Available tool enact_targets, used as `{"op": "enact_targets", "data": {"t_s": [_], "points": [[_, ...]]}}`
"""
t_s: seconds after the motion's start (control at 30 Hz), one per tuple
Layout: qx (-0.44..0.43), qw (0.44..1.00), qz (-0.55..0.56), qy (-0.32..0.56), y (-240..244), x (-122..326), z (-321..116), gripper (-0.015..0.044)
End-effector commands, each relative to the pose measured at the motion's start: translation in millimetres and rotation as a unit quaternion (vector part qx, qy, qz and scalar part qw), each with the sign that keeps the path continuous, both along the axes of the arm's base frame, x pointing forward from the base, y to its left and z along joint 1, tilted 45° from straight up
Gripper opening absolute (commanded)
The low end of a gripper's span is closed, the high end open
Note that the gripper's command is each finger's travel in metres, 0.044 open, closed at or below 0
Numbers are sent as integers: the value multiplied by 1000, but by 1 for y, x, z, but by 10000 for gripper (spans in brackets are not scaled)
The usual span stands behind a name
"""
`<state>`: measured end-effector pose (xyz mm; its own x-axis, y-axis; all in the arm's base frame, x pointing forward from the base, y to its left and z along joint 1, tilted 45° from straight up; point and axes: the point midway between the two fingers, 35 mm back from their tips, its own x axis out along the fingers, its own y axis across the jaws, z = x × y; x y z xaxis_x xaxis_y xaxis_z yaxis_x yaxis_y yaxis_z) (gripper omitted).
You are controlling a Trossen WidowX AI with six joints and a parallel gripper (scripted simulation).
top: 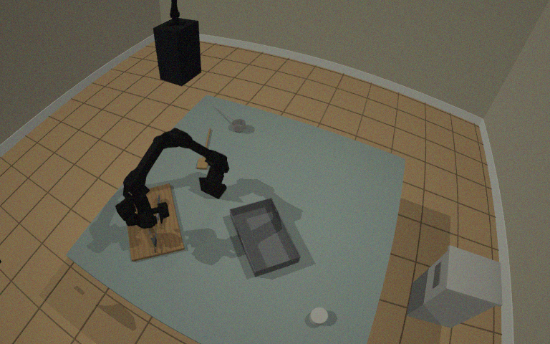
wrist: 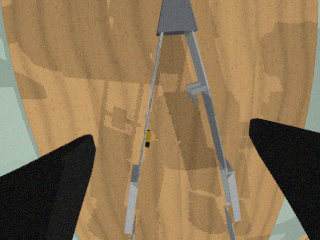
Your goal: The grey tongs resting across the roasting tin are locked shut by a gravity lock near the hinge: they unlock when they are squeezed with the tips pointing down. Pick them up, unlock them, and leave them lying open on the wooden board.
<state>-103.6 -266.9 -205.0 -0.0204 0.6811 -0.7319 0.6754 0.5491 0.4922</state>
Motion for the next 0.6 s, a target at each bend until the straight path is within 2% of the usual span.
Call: {"op": "enact_targets", "data": {"t_s": [0.0, 0.27, 0.57], "points": [[0, 1000, 1, -2, -5, 24, 35, 440], [6, 1000, 3, -6, 8, 95, 138, 440], [7, 1000, 3, -6, 10, 99, 144, 440]]}}
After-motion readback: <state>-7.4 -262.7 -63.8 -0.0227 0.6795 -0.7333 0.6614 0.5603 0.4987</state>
